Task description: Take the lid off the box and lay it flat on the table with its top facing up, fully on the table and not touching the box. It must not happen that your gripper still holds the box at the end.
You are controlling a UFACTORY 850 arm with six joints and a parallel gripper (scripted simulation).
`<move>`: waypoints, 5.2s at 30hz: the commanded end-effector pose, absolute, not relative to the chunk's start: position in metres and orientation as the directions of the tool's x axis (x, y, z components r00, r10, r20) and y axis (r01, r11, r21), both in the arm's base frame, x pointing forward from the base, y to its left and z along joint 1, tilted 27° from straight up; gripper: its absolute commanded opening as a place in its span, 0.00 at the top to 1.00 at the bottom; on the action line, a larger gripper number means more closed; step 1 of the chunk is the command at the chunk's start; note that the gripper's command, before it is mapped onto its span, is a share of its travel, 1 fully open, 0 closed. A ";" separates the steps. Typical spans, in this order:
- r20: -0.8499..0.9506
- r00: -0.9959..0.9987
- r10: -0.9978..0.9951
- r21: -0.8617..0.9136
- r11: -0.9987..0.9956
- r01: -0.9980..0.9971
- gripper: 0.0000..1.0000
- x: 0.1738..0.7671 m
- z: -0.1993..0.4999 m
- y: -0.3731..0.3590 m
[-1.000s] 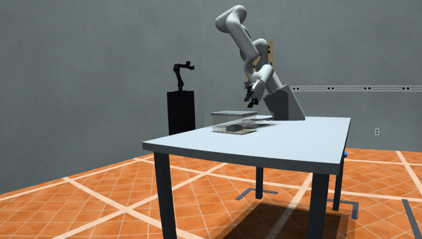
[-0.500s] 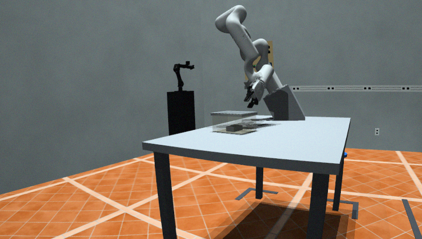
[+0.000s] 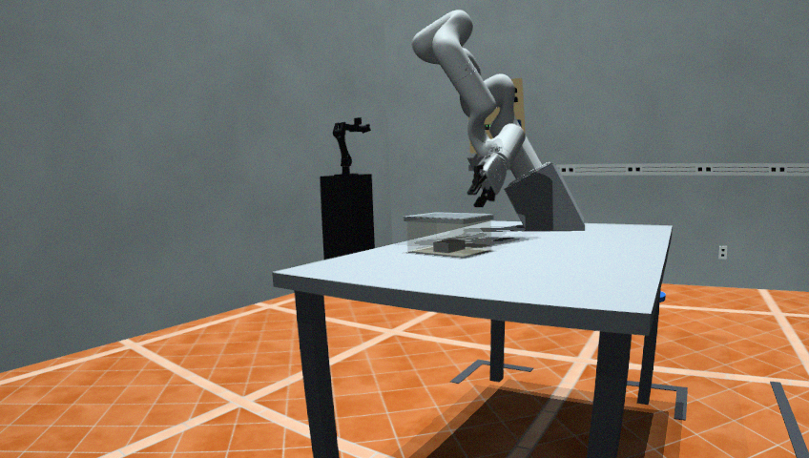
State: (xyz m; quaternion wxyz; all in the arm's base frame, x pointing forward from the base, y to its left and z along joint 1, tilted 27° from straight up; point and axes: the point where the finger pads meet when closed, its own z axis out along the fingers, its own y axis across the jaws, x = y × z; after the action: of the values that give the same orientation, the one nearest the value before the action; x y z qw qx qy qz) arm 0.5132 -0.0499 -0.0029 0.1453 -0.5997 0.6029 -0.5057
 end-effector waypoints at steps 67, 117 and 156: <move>0.431 -0.239 -0.870 -0.785 -0.231 -0.575 0.52 0.567 -0.033 -0.080; 0.431 -0.239 -0.870 -0.785 -0.231 -0.575 0.68 0.569 -0.033 -0.080; 0.431 -0.239 -0.870 -0.785 -0.231 -0.575 1.00 0.568 -0.032 -0.079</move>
State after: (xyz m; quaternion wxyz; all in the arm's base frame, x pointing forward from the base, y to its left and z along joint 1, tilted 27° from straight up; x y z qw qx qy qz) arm 0.5671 -0.0794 -0.0329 0.1453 -0.5997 0.6029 -0.5057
